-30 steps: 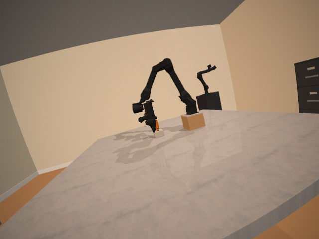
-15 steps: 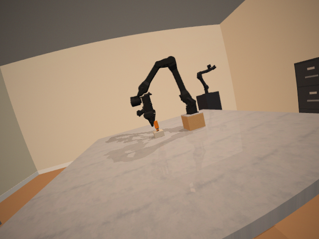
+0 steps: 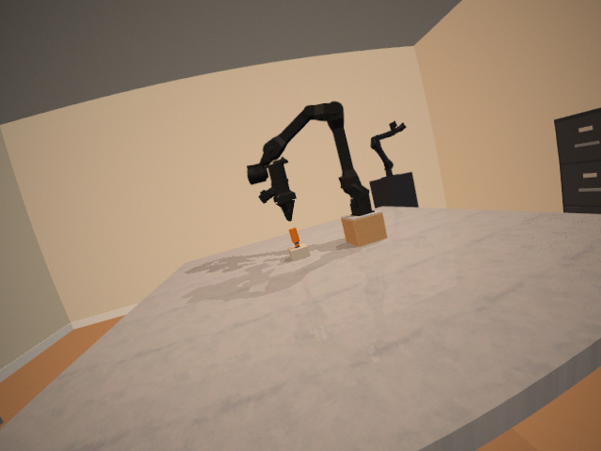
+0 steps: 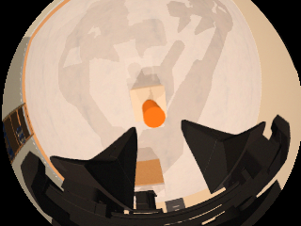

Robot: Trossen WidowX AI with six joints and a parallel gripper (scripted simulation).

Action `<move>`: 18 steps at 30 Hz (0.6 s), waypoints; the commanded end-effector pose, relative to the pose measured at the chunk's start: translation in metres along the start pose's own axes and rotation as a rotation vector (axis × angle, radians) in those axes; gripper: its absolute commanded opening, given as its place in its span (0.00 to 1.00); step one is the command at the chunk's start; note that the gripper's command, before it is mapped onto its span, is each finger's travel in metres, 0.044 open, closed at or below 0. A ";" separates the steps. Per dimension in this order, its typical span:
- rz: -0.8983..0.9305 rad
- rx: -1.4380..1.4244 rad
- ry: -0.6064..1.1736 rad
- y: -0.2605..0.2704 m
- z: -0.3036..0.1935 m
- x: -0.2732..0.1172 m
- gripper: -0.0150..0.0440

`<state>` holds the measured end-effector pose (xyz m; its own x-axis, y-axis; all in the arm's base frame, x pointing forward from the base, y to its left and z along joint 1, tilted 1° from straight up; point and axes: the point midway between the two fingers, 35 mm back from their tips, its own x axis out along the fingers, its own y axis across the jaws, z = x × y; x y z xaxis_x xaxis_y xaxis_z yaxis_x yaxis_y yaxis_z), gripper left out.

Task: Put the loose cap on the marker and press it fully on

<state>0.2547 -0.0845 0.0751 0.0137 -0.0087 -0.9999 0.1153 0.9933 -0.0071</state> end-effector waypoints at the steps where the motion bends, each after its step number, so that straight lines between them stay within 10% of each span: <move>1: 0.006 -0.018 0.010 0.001 -0.002 0.001 0.47; 6: 0.006 -0.018 0.010 0.001 -0.002 0.001 0.25; 18: 0.006 -0.018 0.010 0.001 -0.002 0.004 0.25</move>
<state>0.2533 -0.0840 0.0741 0.0069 -0.0057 -1.0000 0.1015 0.9948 -0.0049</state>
